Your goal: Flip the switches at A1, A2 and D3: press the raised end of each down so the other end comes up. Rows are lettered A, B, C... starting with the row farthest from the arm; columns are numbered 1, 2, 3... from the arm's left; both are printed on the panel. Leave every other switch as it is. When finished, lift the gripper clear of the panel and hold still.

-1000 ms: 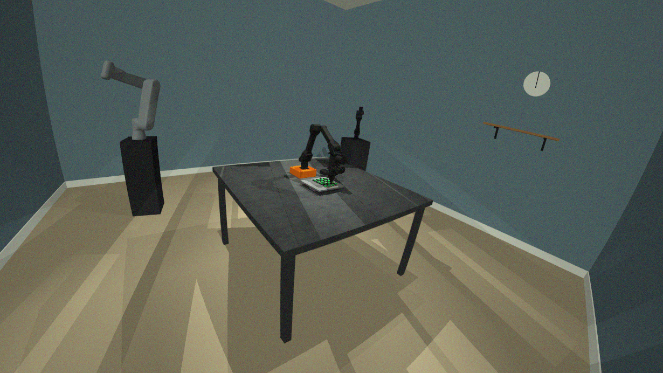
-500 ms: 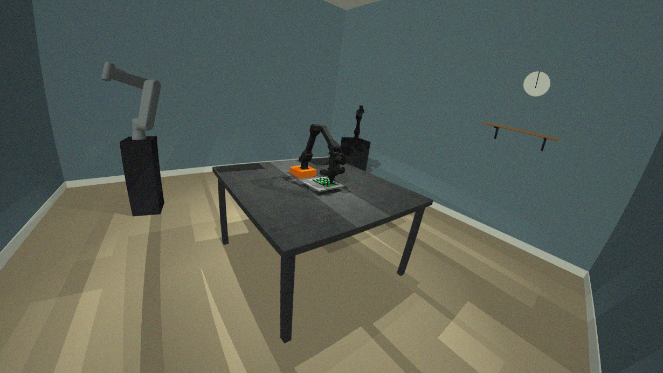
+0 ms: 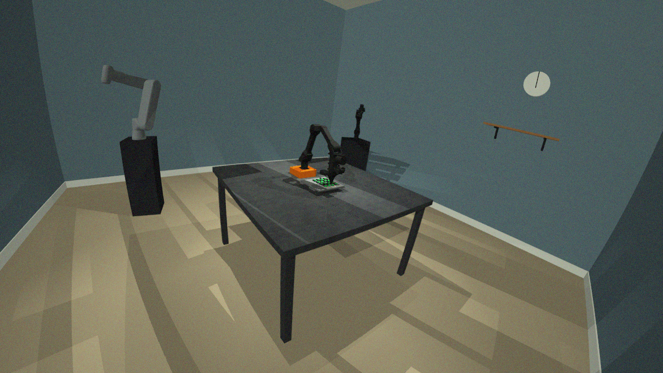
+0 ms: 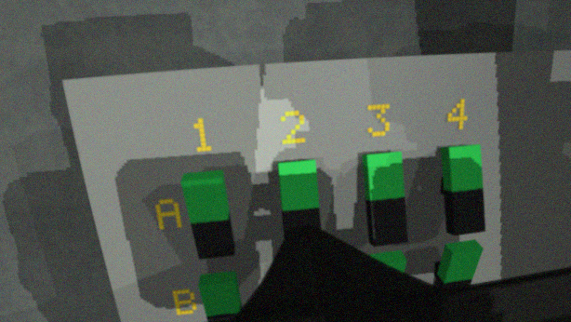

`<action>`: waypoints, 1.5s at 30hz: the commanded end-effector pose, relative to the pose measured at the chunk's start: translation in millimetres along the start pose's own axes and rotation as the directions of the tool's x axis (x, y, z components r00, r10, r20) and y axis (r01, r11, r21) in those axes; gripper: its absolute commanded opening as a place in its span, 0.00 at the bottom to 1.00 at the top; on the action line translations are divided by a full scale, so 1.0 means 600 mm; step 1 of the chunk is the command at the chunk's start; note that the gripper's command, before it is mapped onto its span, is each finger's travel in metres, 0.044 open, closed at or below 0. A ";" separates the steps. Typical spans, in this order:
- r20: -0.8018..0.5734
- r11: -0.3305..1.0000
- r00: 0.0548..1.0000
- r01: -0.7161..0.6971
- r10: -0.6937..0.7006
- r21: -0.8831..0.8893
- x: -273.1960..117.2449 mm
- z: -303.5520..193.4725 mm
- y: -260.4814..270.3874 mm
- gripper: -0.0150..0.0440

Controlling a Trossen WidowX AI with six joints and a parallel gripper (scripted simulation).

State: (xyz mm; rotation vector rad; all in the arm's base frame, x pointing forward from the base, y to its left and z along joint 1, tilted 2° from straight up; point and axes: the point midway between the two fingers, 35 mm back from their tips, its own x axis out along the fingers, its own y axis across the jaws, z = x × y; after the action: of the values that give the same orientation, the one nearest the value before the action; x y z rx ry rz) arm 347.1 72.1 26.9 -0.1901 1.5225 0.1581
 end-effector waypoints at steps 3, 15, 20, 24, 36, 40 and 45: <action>0.001 1.000 1.000 0.003 -0.003 -0.004 0.004 0.001 -0.001 0.25; 0.001 1.000 1.000 0.003 -0.003 -0.004 0.006 0.001 -0.001 0.25; -0.002 1.000 1.000 0.001 -0.001 -0.002 -0.013 0.003 0.000 0.25; -0.024 1.000 1.000 0.003 -0.003 -0.004 -0.098 0.006 -0.001 0.25; -0.030 1.000 1.000 0.005 -0.005 -0.004 -0.110 -0.116 -0.046 0.25; -0.032 1.000 0.999 0.006 -0.006 -0.004 -0.106 -0.164 -0.056 0.25; -0.050 1.000 0.999 0.006 -0.006 -0.004 -0.066 -0.163 -0.057 0.25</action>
State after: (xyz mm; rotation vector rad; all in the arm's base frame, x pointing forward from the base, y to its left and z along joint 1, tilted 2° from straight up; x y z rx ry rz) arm 261.6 20.4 81.7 -0.1941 1.5471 0.1538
